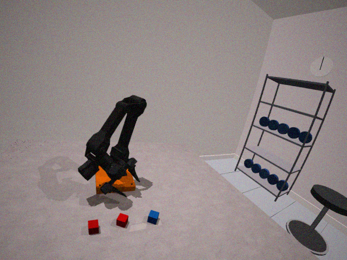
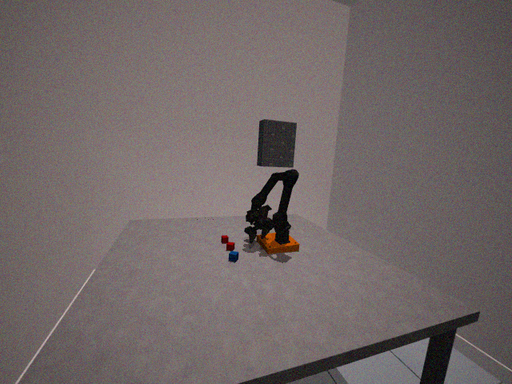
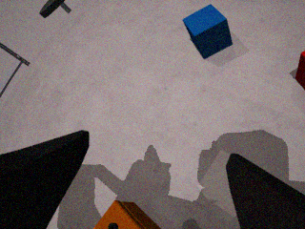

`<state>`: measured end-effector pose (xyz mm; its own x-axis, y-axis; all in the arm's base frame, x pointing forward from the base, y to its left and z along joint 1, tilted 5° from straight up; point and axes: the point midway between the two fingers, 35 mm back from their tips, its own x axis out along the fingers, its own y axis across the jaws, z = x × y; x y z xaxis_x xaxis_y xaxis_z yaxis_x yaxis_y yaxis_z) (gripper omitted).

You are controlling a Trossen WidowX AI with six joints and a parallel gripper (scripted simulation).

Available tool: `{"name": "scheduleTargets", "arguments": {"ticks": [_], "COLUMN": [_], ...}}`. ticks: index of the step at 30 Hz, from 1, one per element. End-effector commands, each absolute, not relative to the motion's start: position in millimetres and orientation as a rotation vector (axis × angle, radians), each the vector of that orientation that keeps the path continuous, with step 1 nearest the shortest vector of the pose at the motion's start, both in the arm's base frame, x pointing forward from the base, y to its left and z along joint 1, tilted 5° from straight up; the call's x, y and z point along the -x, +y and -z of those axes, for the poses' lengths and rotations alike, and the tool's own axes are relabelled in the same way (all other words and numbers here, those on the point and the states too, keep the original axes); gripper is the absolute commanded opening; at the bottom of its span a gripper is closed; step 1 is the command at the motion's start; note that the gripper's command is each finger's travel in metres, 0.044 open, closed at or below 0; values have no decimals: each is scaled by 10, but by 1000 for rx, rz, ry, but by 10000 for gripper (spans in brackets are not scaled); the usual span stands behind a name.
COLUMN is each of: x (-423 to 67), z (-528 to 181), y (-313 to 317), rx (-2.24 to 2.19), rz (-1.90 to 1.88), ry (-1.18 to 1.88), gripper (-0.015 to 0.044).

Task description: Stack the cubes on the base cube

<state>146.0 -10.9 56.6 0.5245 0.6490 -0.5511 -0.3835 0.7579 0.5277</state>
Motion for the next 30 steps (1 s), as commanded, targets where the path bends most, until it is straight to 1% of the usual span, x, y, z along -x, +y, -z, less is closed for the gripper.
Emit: {"name": "scheduleTargets", "arguments": {"ticks": [1,5,19,30], "x": [-1462,-1506,-1768,-2060], "z": [-567,-585,-732,-935], "y": [-115,-238,-771,-1171], "rx": [-369,-462,-799,-1015], "rz": [-632,-576,-150,349], "ry": [811,926,1319,1434], "gripper": [374,269,265,265]}}
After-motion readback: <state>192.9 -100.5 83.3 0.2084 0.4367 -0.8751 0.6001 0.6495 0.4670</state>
